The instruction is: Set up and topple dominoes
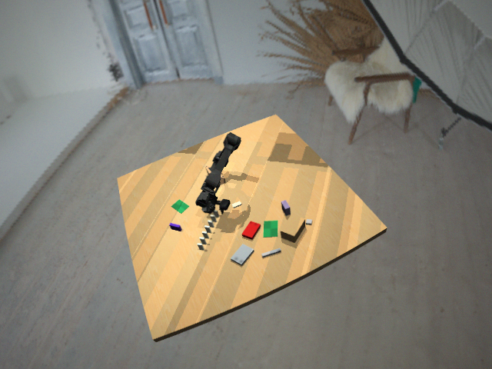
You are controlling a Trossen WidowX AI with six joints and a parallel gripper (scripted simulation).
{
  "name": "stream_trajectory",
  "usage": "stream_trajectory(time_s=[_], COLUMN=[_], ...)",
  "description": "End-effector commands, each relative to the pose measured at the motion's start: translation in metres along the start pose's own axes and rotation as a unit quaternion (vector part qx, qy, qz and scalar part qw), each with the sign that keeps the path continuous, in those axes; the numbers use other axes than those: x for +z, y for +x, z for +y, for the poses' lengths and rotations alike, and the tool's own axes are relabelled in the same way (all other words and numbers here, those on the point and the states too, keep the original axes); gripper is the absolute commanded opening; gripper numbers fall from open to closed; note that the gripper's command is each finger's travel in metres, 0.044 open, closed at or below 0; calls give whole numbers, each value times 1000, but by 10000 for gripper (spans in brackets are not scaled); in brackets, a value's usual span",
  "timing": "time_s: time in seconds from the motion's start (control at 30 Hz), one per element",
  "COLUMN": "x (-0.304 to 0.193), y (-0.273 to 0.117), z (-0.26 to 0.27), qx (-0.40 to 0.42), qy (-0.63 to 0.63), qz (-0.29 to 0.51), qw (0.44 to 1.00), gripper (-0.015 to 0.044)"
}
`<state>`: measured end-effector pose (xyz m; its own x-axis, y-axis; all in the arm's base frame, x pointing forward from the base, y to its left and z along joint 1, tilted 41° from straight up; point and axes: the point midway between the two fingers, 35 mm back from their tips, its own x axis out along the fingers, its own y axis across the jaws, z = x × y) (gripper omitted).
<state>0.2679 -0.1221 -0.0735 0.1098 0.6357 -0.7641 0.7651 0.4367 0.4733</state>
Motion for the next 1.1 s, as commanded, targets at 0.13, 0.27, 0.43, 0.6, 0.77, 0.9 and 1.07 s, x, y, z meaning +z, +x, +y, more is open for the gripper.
stream_trajectory(time_s=[0.13,0.27,0.43,0.6,0.77,0.9,1.07], x=[6,8,0,0,-21,-43,-75], y=[-26,-94,-130,-129,-113,-96,-74], z=[1,1,-1,0,30,54,78], qx=[5,3,-2,-2,-6,-7,-4], qy=[-1,-2,1,-9,-266,-489,-728], qz=[-8,-12,-1,-1,-3,-2,-1], qw=[1000,1000,1000,1000,964,872,686], gripper=[440,440,440,440,440,440,440])
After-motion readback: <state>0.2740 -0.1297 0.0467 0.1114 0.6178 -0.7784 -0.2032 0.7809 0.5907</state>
